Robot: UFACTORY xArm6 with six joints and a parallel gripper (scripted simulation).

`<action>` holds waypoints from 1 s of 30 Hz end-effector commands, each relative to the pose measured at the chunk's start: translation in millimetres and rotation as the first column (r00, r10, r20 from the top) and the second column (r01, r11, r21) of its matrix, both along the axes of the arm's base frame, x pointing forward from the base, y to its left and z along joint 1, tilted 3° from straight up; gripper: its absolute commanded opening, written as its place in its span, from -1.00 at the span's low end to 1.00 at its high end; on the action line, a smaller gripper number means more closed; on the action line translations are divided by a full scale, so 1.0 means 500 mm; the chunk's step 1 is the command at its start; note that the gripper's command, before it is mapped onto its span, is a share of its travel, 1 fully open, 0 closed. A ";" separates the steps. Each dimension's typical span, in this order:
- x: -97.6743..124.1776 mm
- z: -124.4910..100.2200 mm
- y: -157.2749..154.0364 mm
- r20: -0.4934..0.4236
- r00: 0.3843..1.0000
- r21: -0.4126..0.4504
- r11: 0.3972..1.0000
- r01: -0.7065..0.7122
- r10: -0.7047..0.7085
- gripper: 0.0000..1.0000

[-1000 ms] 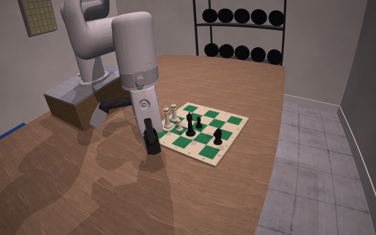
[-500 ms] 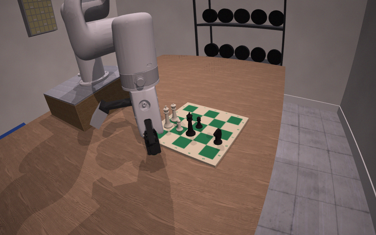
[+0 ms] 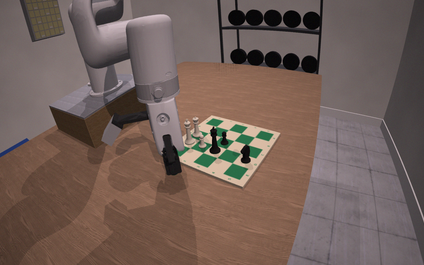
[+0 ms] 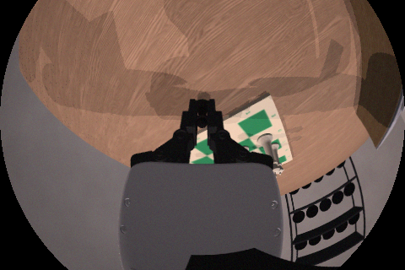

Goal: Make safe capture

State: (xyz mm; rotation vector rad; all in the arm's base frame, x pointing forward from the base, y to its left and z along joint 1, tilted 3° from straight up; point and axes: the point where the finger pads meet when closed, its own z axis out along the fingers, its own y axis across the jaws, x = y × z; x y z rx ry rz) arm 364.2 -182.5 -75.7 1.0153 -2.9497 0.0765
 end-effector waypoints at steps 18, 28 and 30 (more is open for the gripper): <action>0.003 0.002 -0.001 0.003 1.000 -0.001 1.000 0.000 0.000 -1.00; 0.003 0.002 -0.001 0.003 1.000 -0.001 1.000 0.000 0.000 -0.86; 0.003 0.002 -0.001 0.003 1.000 -0.001 1.000 0.000 0.000 -0.73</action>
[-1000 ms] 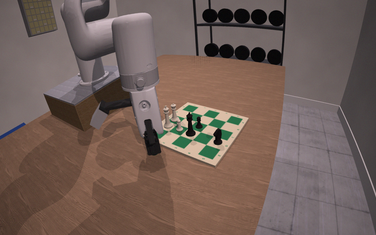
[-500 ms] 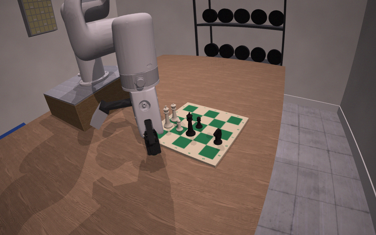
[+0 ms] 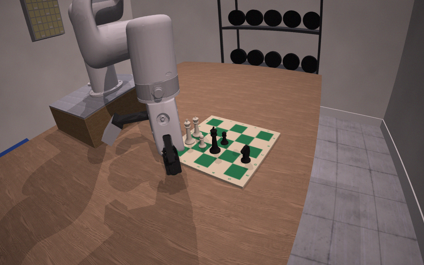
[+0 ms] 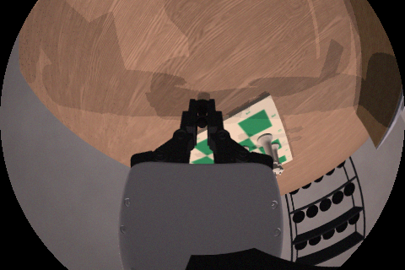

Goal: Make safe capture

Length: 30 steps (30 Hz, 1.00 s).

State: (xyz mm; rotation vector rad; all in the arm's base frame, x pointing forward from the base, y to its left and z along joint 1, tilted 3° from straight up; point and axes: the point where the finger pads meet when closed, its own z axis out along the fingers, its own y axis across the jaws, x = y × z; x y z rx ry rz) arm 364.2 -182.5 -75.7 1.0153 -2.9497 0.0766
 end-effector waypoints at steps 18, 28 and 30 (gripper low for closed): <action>0.003 0.002 -0.001 0.003 1.000 -0.001 1.000 0.000 0.000 -0.31; 0.003 0.030 0.000 0.003 1.000 -0.002 1.000 0.000 0.000 -0.31; 0.003 0.030 0.000 0.003 1.000 -0.002 1.000 0.000 0.000 -0.31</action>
